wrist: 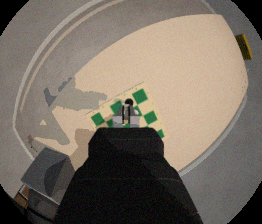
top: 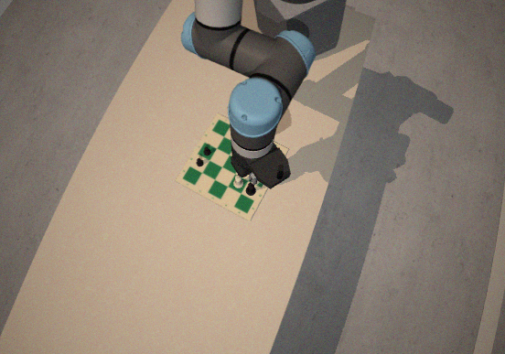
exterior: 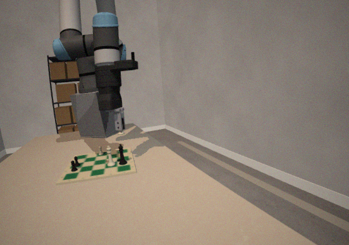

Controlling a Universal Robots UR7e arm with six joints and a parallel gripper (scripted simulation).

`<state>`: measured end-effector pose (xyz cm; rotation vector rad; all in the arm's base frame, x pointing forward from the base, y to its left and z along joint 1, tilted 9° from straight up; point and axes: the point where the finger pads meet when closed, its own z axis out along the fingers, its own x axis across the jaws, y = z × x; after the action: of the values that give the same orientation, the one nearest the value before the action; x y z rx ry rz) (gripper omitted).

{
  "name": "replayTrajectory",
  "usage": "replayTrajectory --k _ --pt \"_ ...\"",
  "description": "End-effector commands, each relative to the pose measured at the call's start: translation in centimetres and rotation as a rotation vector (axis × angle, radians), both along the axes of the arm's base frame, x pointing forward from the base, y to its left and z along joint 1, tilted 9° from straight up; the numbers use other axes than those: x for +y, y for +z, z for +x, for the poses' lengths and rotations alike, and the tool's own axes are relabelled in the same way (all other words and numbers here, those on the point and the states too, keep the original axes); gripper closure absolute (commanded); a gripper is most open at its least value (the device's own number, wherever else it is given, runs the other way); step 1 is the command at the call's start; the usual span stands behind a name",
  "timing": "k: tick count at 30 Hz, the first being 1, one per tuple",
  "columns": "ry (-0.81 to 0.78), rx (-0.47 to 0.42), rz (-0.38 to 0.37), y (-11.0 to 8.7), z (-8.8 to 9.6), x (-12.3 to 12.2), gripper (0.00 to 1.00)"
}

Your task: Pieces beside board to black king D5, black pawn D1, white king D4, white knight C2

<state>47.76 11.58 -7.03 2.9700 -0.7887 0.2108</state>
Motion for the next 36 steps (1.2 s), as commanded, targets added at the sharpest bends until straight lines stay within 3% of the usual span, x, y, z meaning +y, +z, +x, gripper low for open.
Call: replayTrajectory --k 1,17,36 --pt "0.207 0.012 -0.011 0.6 -1.0 -4.8 1.0" --pt "0.471 0.033 -0.046 1.2 -3.5 -11.3 1.0" --pt "0.496 0.034 -0.05 1.2 -3.7 -11.8 1.0"
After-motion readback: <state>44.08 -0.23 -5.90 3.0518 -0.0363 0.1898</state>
